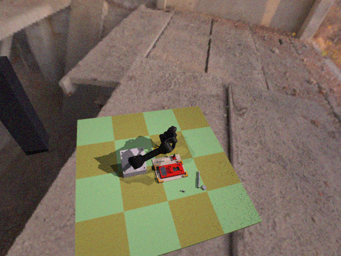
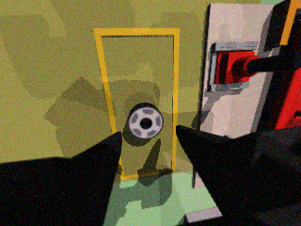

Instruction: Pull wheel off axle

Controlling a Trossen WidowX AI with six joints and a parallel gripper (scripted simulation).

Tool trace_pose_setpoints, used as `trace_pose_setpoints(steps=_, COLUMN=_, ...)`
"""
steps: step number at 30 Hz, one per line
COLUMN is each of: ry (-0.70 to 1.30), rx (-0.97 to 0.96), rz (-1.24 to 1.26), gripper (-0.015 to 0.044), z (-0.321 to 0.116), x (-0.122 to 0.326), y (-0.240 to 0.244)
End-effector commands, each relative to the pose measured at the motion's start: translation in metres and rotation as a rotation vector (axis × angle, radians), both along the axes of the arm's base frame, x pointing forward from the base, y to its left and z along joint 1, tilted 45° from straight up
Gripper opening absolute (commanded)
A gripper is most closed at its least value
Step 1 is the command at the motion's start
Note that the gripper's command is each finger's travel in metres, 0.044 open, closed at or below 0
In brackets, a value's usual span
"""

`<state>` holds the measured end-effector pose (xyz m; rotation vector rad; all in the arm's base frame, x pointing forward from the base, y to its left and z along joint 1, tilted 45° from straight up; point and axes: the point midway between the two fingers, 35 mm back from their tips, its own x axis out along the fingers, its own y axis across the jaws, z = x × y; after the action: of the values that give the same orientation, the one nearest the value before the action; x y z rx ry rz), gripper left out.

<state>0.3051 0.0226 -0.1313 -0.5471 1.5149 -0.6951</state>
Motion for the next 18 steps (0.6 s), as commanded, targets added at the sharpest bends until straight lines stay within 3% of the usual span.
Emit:
trace_pose_setpoints(steps=1, ry=-0.027, rx=0.012, rz=0.013, gripper=0.03, z=0.024, x=0.007, y=0.027)
trace_pose_setpoints(steps=5, ry=-0.027, rx=0.012, rz=0.014, gripper=0.03, z=0.029, x=0.006, y=0.032)
trace_pose_setpoints(steps=11, ry=-0.021, rx=0.014, rz=0.019, gripper=0.044, z=0.052, x=-0.03, y=0.039)
trace_pose_setpoints(steps=18, ry=-0.021, rx=0.013, rz=0.014, gripper=0.044, z=0.084, x=-0.078, y=0.046)
